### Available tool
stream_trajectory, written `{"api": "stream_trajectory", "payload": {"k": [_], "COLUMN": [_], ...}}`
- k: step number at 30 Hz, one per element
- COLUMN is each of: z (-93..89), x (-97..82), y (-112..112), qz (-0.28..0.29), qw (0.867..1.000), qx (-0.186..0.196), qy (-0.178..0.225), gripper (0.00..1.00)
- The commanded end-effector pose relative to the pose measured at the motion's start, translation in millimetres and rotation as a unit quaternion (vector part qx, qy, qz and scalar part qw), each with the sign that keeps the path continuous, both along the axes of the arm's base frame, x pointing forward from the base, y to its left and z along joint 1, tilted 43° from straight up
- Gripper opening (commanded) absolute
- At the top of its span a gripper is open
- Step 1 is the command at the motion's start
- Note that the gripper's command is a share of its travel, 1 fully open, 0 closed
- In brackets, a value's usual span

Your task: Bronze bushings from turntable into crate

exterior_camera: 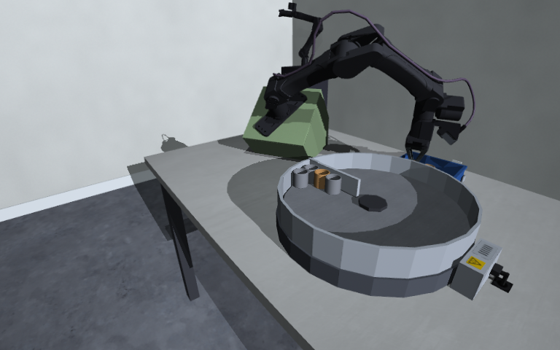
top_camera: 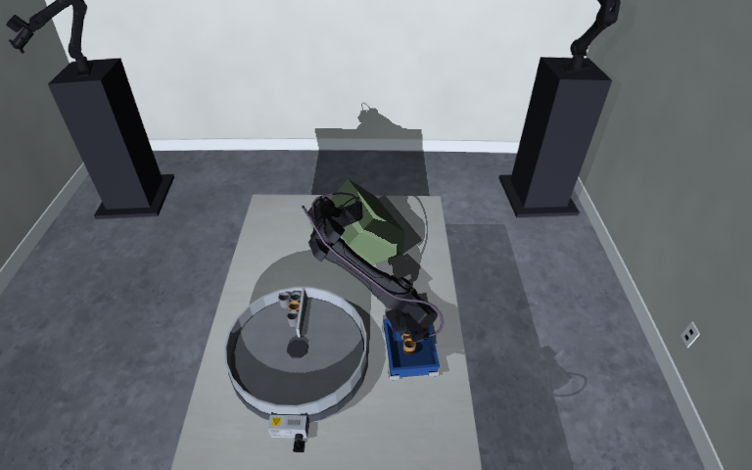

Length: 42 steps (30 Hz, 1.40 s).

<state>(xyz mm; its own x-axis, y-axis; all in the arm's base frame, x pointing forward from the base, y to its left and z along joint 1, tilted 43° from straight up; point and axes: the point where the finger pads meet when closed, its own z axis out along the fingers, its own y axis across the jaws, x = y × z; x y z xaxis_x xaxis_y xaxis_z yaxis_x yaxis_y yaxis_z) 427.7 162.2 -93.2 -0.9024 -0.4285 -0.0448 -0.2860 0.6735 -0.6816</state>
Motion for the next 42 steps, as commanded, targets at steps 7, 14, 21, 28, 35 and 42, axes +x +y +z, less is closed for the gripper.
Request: {"api": "stream_trajectory", "payload": {"k": [7,14,21,28,35,42], "z": [37.3,62.1,65.2,75.0,75.6,79.8], "x": [-4.3,-17.7,-29.3,-34.2,-34.4,-33.3], "y": [39.8,59.3,68.7,76.2,76.5,77.2], "qz": [0.018,0.018,0.018,0.018,0.019,0.020], "qw": [0.999,0.999,1.000,1.000,1.000,1.000], "qx": [0.019,0.020,0.011,0.009,0.008,0.010], "qy": [-0.022,-0.021,-0.009,-0.010,-0.010,-0.013], "gripper": [0.14,0.14,0.14,0.14,0.14,0.14]}}
